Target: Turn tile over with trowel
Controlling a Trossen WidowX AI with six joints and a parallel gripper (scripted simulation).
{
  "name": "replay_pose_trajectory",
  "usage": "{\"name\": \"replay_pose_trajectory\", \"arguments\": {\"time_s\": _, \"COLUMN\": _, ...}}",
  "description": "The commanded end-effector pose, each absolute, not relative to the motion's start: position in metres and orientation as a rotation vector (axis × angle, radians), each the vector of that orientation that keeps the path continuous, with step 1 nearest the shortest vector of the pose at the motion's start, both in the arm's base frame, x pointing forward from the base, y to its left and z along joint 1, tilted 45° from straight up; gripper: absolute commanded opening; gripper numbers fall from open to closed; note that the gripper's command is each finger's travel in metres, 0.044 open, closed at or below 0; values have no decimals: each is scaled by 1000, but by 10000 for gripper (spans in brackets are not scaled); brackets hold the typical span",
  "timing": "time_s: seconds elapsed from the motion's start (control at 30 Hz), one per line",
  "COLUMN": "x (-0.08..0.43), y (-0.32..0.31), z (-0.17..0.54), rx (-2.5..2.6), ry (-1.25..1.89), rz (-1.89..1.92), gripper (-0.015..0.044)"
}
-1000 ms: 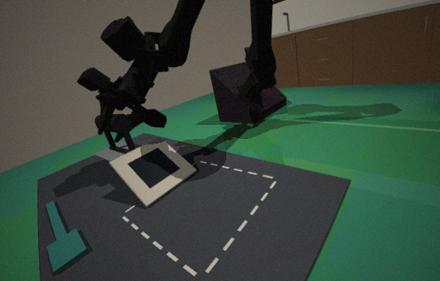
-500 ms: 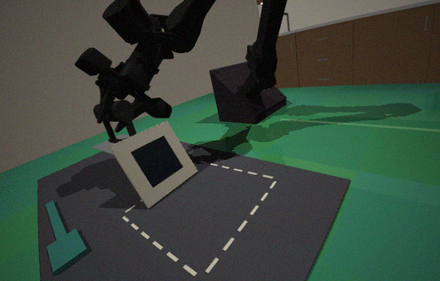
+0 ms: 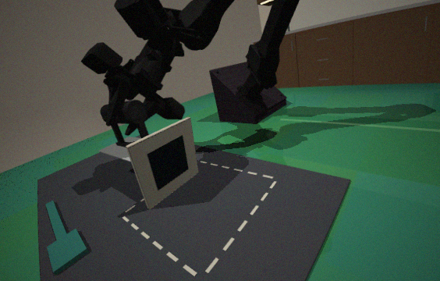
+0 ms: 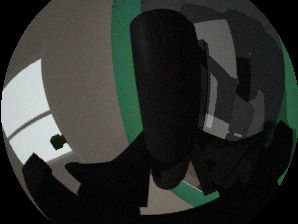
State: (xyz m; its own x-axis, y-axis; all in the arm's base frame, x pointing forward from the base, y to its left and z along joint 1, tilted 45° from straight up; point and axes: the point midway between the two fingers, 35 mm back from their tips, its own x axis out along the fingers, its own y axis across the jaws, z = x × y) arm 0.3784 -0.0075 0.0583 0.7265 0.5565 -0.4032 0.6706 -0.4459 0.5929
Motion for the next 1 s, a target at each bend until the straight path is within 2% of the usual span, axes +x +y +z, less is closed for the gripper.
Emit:
{"name": "replay_pose_trajectory", "arguments": {"time_s": 0.0, "x": 378, "y": -8, "z": 60, "rx": 2163, "ry": 907, "rz": -196, "gripper": 0}}
{"name": "replay_pose_trajectory", "arguments": {"time_s": 0.5, "x": 387, "y": -71, "z": 41, "rx": 2158, "ry": 905, "rz": -197, "gripper": 0}}
{"name": "replay_pose_trajectory", "arguments": {"time_s": 0.97, "x": 388, "y": -72, "z": 41, "rx": 2158, "ry": 905, "rz": -196, "gripper": 0}}
